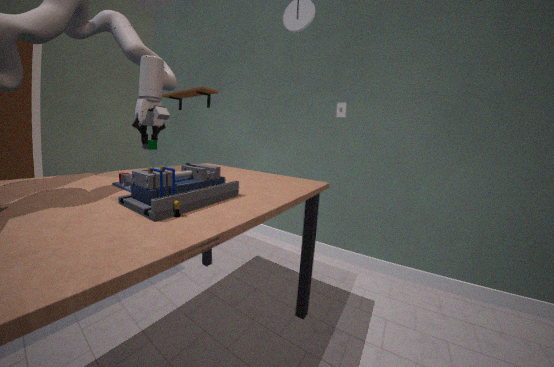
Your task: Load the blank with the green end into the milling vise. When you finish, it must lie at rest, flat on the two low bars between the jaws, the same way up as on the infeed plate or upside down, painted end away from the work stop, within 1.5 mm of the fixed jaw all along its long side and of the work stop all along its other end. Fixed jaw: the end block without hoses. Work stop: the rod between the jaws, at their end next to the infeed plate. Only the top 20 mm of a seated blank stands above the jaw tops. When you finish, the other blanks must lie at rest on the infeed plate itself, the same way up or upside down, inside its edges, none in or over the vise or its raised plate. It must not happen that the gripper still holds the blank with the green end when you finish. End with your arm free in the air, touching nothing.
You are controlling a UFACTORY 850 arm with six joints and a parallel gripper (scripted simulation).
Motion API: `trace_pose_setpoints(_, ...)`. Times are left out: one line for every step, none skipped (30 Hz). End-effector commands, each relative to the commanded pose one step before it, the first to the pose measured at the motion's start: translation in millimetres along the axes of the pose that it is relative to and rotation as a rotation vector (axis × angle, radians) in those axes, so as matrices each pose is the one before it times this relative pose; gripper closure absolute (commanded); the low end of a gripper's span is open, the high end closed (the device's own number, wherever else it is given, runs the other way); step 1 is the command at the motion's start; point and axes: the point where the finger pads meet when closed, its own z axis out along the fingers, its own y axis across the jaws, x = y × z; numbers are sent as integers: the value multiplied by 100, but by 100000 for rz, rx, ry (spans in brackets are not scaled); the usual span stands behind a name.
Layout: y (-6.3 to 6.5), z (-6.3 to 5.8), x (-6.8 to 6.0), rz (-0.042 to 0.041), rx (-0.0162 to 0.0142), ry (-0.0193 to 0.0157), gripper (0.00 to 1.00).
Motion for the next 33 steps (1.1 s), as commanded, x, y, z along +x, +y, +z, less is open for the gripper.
trace_pose_setpoints(-67,5,9,-55,135,50,100)
trace_pose_setpoints(0,21,0,-1,0,0,100)
trace_pose_setpoints(0,21,0,-1,0,0,100)
trace_pose_setpoints(0,21,0,-1,0,0,100)
trace_pose_setpoints(0,21,0,-1,0,0,100)
trace_pose_setpoints(0,21,0,-1,0,0,100)
trace_pose_setpoints(0,21,0,-1,0,0,100)
trace_pose_setpoints(0,21,0,-1,0,0,100)
trace_pose_setpoints(0,0,0,0,0,0,100)
trace_pose_setpoints(0,0,0,0,0,0,100)
trace_pose_setpoints(0,0,0,0,0,0,100)
trace_pose_setpoints(0,0,0,0,0,0,100)
trace_pose_setpoints(0,0,0,0,0,0,100)
trace_pose_setpoints(0,0,0,0,0,0,100)
trace_pose_setpoints(0,0,0,0,0,0,100)
trace_pose_setpoints(-42,10,498,0,0,0,100)
trace_pose_setpoints(-41,13,498,0,0,0,100)
trace_pose_setpoints(-41,13,498,0,0,0,100)
trace_pose_setpoints(-41,13,498,0,0,0,100)
trace_pose_setpoints(-41,13,498,0,0,0,100)
trace_pose_setpoints(-41,13,498,0,0,0,100)
trace_pose_setpoints(-41,13,498,0,0,0,100)
trace_pose_setpoints(-41,13,498,0,0,0,100)
trace_pose_setpoints(-41,13,498,0,0,0,100)
trace_pose_setpoints(-41,13,498,0,0,0,100)
trace_pose_setpoints(0,0,0,0,0,0,100)
trace_pose_setpoints(0,0,0,0,0,0,100)
trace_pose_setpoints(0,0,0,0,0,0,100)
trace_pose_setpoints(0,0,0,0,0,0,100)
trace_pose_setpoints(0,0,0,0,0,0,100)
trace_pose_setpoints(0,0,0,0,0,0,100)
trace_pose_setpoints(0,0,0,0,0,0,100)
trace_pose_setpoints(-26,6,418,7,0,17,100)
